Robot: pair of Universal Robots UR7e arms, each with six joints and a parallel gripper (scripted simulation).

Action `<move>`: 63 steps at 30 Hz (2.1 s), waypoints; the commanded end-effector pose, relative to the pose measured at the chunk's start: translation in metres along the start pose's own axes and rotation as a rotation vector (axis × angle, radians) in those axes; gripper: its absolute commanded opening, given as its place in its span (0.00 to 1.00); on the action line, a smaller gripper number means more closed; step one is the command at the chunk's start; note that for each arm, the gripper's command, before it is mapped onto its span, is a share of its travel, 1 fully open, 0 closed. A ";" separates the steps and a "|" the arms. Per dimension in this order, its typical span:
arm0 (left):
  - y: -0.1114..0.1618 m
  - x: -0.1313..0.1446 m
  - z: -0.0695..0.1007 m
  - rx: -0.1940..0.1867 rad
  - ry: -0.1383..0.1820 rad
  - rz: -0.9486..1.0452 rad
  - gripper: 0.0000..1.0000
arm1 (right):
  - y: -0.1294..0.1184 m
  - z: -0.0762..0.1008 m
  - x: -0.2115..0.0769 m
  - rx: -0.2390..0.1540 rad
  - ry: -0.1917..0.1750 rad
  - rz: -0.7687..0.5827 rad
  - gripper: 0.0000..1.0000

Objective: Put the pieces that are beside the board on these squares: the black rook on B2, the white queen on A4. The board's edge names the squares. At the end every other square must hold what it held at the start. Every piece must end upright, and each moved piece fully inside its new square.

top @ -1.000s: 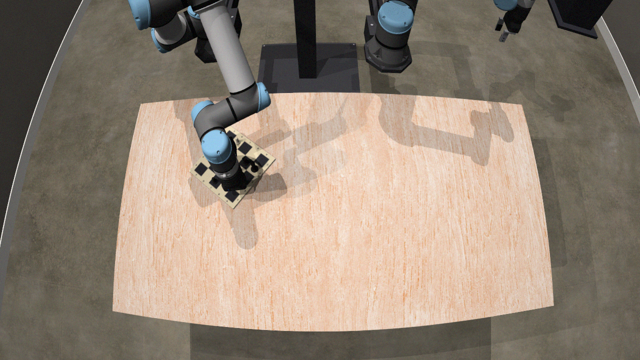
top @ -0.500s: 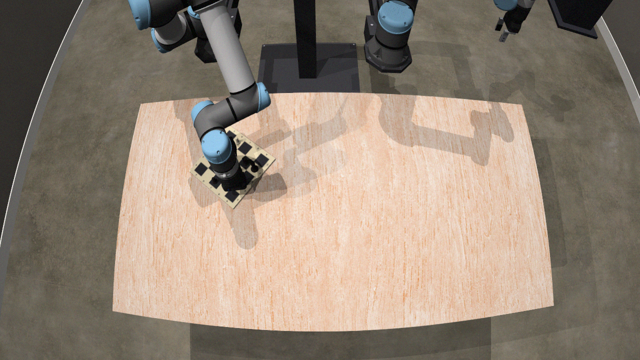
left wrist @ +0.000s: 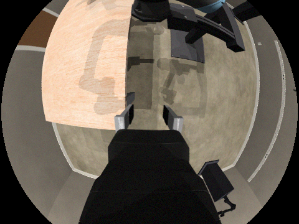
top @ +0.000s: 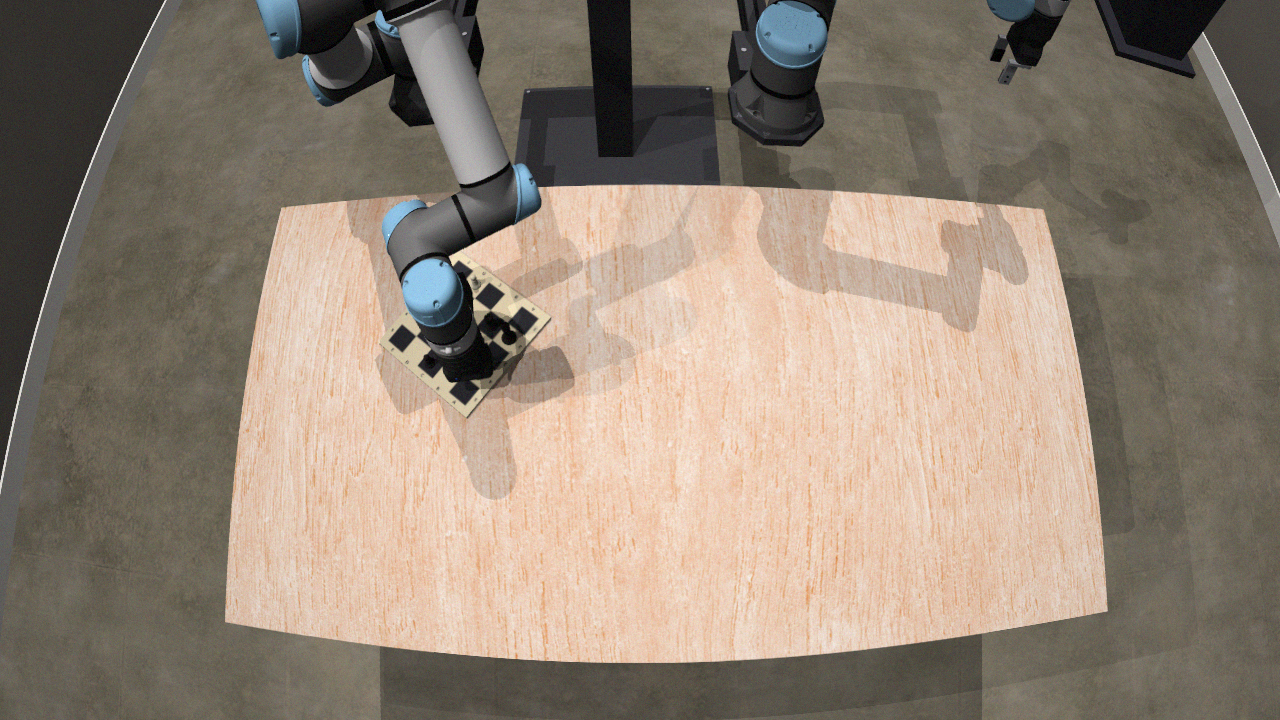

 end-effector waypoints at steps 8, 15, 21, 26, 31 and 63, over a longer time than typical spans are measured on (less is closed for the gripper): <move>0.000 0.000 0.000 -0.001 0.000 0.000 1.00 | -0.001 0.047 0.000 -0.002 -0.001 0.000 0.79; 0.000 0.000 0.000 -0.001 0.000 0.000 1.00 | -0.001 0.072 0.000 -0.002 -0.001 0.000 0.79; 0.000 0.000 0.000 -0.001 0.000 0.000 1.00 | -0.001 0.087 0.000 -0.002 -0.001 0.000 0.79; 0.000 0.000 0.000 -0.001 0.000 0.000 1.00 | -0.001 0.088 0.000 -0.002 -0.001 0.000 1.00; 0.000 0.000 0.000 -0.001 0.000 0.000 1.00 | -0.001 0.088 0.000 -0.002 -0.001 0.000 1.00; 0.000 0.000 0.000 -0.001 0.000 0.000 1.00 | 0.000 0.121 0.000 -0.002 -0.001 0.000 1.00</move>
Point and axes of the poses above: on each arm, the point where the finger pads meet when closed, its own z axis back along the fingers, its own x axis across the jaws, y = z × x, the point moved 5 cm from there along z, back along the fingers, and after that the axes turned 4 degrees about -z, right-handed, at the moved point
